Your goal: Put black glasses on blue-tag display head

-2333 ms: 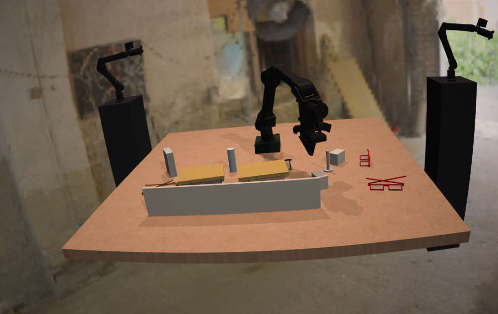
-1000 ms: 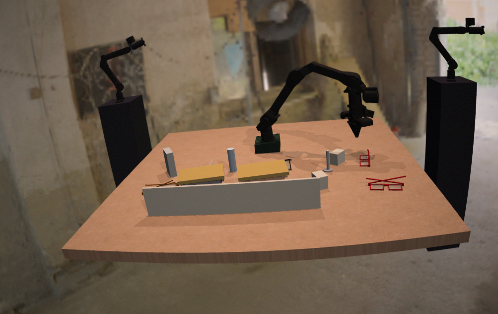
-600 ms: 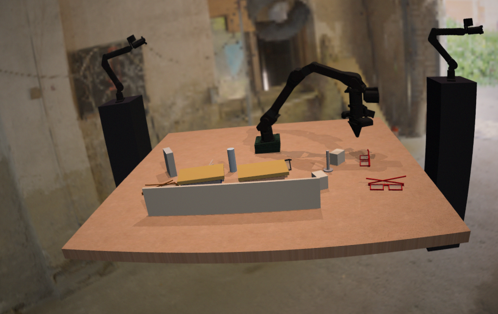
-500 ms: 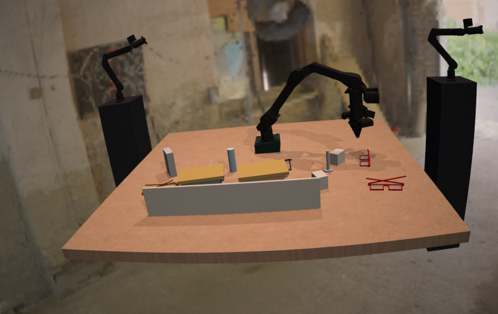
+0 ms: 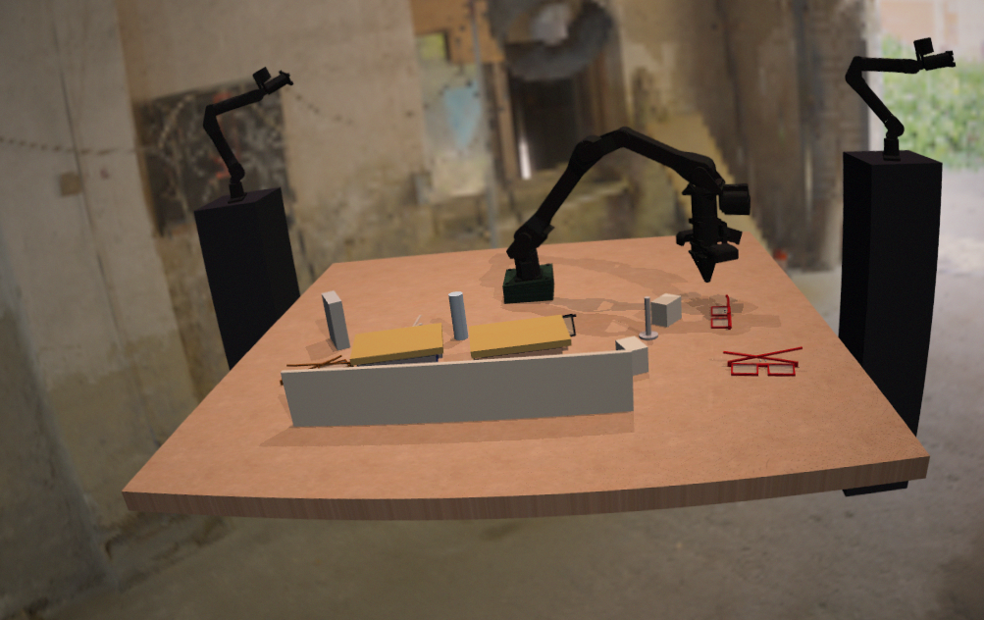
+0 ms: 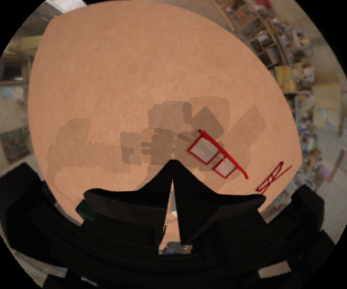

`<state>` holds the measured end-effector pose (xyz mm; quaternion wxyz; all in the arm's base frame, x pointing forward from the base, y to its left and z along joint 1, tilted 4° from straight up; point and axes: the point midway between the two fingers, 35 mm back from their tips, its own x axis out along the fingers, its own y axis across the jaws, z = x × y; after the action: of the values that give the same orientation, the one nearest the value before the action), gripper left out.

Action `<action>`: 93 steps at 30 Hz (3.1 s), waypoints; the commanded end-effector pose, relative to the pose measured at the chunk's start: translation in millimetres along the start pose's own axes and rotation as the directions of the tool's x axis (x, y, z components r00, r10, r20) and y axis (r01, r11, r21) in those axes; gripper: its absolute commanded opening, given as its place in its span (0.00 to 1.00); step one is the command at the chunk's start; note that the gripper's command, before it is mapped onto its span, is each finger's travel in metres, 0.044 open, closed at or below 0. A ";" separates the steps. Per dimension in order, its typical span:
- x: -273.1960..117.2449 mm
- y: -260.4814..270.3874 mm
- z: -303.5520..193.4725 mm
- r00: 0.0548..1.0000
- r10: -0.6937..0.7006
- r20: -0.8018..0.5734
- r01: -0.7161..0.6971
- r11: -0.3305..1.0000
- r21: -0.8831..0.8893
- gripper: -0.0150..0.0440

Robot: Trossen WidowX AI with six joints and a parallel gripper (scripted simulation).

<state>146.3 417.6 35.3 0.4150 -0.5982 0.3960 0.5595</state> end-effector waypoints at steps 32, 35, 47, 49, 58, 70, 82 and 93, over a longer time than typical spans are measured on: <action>32.1 -3.7 -2.2 1.000 0.003 -0.008 -0.003 1.000 0.001 0.25; 32.1 -5.2 -2.1 1.000 0.003 -0.008 -0.003 1.000 0.001 0.25; 31.9 -11.3 -1.8 1.000 0.002 -0.008 -0.002 1.000 0.001 0.25; 31.8 -12.3 -1.7 1.000 0.002 -0.008 -0.002 1.000 0.001 0.25; 31.7 -16.8 -1.6 1.000 0.001 -0.008 -0.001 1.000 0.001 0.25; 31.6 -22.8 -1.5 1.000 0.001 -0.008 -0.001 1.000 0.002 0.25; 31.4 -28.7 -1.6 1.000 0.000 -0.008 0.000 1.000 0.002 0.25; 31.4 -34.1 -1.8 1.000 0.000 -0.008 0.000 1.000 0.002 0.25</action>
<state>178.9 427.3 7.2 0.4162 -0.5975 0.3985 0.5576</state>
